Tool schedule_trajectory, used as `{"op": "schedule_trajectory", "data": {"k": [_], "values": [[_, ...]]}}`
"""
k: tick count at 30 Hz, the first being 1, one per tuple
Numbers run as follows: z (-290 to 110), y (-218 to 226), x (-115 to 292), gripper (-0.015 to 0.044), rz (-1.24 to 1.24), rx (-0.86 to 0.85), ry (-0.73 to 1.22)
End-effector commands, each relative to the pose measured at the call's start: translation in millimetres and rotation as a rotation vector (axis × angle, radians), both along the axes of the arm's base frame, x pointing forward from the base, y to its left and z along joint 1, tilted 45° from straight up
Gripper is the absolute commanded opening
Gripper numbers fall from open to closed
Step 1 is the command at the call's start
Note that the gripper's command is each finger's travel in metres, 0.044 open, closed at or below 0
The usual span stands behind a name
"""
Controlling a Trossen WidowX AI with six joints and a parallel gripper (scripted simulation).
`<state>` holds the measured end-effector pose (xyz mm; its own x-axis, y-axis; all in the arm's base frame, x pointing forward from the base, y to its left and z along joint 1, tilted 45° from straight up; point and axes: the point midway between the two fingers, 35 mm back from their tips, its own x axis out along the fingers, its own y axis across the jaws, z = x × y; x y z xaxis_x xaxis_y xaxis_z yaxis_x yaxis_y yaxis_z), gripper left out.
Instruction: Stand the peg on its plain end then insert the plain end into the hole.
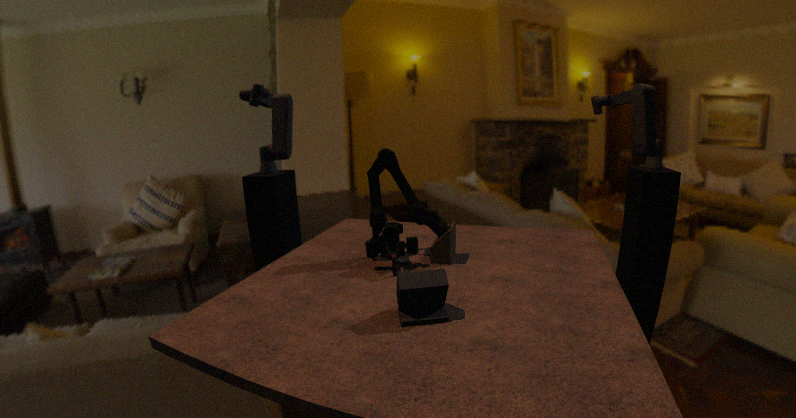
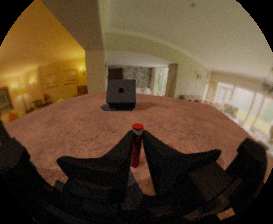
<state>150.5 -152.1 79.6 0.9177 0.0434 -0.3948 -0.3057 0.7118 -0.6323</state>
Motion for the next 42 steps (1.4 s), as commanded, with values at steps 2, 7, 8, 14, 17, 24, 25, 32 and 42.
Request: {"op": "schedule_trajectory", "data": {"k": [2, 7, 8, 14, 17, 24, 25, 32, 42], "values": [[-1.1, -1.2, -1.7, 0.0049, 0.0, 0.0, 0.0], [-0.3, 0.3, -0.4, 0.013, 0.001, 0.001, -0.003], [-0.3, 0.3, -0.4, 0.013, 0.001, 0.001, -0.003], [-0.3, 0.3, -0.4, 0.013, 0.001, 0.001, -0.003], [-0.3, 0.3, -0.4, 0.013, 0.001, 0.001, -0.003], [-0.3, 0.3, -0.4, 0.013, 0.001, 0.001, -0.003], [-0.3, 0.3, -0.4, 0.013, 0.001, 0.001, -0.003], [-0.3, 0.3, -0.4, 0.013, 0.001, 0.001, -0.003], [-0.3, 0.3, -0.4, 0.013, 0.001, 0.001, -0.003]]}}
